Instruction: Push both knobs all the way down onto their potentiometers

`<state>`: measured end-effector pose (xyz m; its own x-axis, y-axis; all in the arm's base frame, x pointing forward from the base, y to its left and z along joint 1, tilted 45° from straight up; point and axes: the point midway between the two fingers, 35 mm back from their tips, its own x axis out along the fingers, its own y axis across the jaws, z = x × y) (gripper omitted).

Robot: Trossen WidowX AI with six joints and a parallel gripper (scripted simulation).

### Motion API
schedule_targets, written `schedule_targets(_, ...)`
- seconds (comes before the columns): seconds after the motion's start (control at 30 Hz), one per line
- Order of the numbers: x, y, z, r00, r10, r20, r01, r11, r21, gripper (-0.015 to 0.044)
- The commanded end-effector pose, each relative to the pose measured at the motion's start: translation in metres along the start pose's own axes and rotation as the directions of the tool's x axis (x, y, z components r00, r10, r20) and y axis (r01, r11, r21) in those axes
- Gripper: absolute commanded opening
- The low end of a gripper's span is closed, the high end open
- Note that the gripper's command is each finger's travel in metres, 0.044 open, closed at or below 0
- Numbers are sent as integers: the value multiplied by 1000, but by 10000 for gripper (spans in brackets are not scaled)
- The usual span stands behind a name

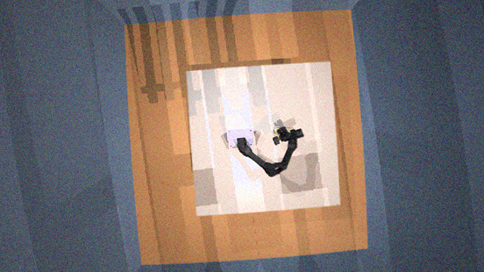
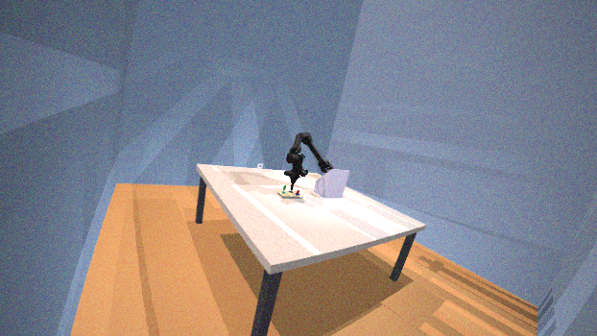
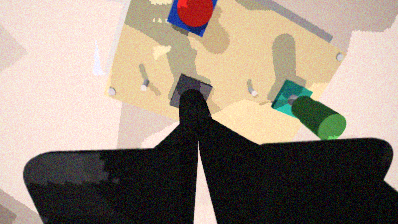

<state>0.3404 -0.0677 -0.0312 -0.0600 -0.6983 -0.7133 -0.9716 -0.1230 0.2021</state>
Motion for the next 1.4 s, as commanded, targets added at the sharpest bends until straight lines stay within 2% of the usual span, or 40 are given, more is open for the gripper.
schedule_targets(0.0, 14, 0, -3, 1000, 16, 2, -16, 1000, 25, 0)
schedule_targets(1.37, 8, -1, -3, 1000, 15, 3, -15, 1000, 25, 0)
